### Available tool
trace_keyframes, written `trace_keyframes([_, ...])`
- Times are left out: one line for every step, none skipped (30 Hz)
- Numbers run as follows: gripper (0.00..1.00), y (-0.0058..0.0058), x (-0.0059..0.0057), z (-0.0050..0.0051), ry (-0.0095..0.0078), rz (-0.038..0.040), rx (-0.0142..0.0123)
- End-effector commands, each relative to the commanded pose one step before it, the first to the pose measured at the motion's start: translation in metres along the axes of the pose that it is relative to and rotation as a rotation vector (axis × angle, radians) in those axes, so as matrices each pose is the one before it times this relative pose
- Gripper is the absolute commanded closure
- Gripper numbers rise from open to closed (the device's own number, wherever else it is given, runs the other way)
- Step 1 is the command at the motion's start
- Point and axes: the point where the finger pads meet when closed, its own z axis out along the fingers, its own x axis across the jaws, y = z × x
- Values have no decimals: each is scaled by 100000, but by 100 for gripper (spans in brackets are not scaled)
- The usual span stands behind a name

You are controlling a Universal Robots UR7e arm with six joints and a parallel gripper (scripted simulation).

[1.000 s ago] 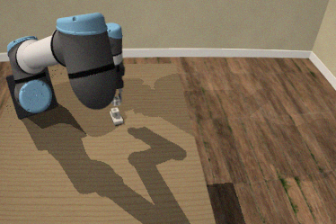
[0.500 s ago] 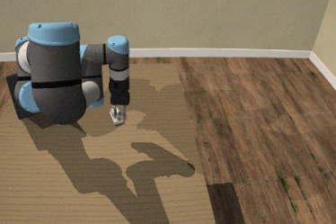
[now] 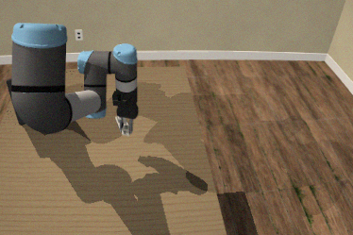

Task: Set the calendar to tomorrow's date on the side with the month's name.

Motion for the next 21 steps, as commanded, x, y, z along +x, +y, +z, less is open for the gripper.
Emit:
trace_keyframes([43,-26,-19,-9,-18,128,-69])
trace_keyframes([43,0,0,0,0,0,0])
trace_keyframes([43,0,0,3,0,0,0])
trace_keyframes([43,0,0,8,1,0,0])
trace_keyframes([43,0,0,16,1,0,0])
trace_keyframes([43,0,0,25,2,0,0])
trace_keyframes([43,0,0,36,3,0,-1])
trace_keyframes([43,0,0,48,3,-1,-1])
trace_keyframes([43,0,0,61,4,-1,-1])
trace_keyframes([43,0,0,75,4,-1,0])
trace_keyframes([43,0,0,0,0,0,0])
trace_keyframes([43,0,0,0,0,0,0])
trace_keyframes([43,0,0,90,4,-2,0])
trace_keyframes([43,-1,0,104,3,-2,1])
trace_keyframes([43,1,-1,120,3,0,-1])
trace_keyframes([43,1,-1,135,1,0,-1])
trace_keyframes([43,-1,0,150,-1,0,1])
trace_keyframes([43,0,0,166,0,0,0])
trace_keyframes([43,1,-1,182,1,0,-1])
trace_keyframes([43,-1,0,195,-3,-1,2])
trace_keyframes([43,1,-1,212,3,1,-2])
